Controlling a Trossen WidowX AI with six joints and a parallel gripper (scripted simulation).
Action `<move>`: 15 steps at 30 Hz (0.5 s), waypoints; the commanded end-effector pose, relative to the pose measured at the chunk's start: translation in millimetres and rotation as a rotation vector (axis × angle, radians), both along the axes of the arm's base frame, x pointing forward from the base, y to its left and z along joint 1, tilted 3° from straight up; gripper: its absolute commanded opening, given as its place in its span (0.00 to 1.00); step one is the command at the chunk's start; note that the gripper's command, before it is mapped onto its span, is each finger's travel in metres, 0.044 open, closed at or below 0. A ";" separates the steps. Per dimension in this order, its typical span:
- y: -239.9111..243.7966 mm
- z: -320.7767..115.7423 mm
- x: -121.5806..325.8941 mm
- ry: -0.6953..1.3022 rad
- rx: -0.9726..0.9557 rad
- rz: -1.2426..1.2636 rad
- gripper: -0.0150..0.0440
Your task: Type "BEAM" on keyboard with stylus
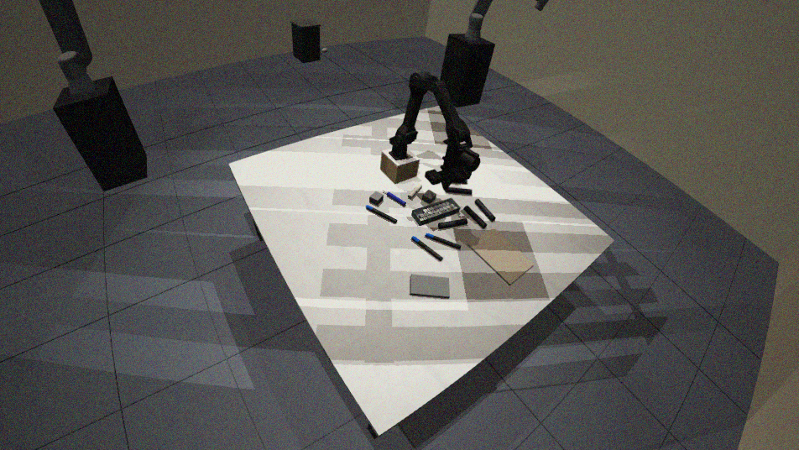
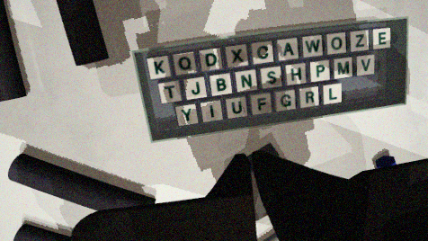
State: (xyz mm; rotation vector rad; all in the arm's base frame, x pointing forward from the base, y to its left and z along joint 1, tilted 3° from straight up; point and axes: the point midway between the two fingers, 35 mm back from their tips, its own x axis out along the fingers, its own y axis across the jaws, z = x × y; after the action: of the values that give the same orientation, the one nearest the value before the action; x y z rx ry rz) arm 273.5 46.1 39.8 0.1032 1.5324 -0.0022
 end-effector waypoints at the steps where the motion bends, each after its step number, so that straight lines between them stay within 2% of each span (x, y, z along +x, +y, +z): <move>1: 0.0 0.0 0.0 0.000 0.000 0.000 0.39; 2: 0.0 0.0 0.0 0.000 0.000 0.000 0.43; 6: 0.0 0.0 0.0 0.000 0.000 0.000 0.25; 15: 0.0 0.0 0.0 0.000 0.000 0.000 0.25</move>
State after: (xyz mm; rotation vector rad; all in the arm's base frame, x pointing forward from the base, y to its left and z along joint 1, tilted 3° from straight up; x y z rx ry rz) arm 273.4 46.1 39.8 0.1033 1.5326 -0.0021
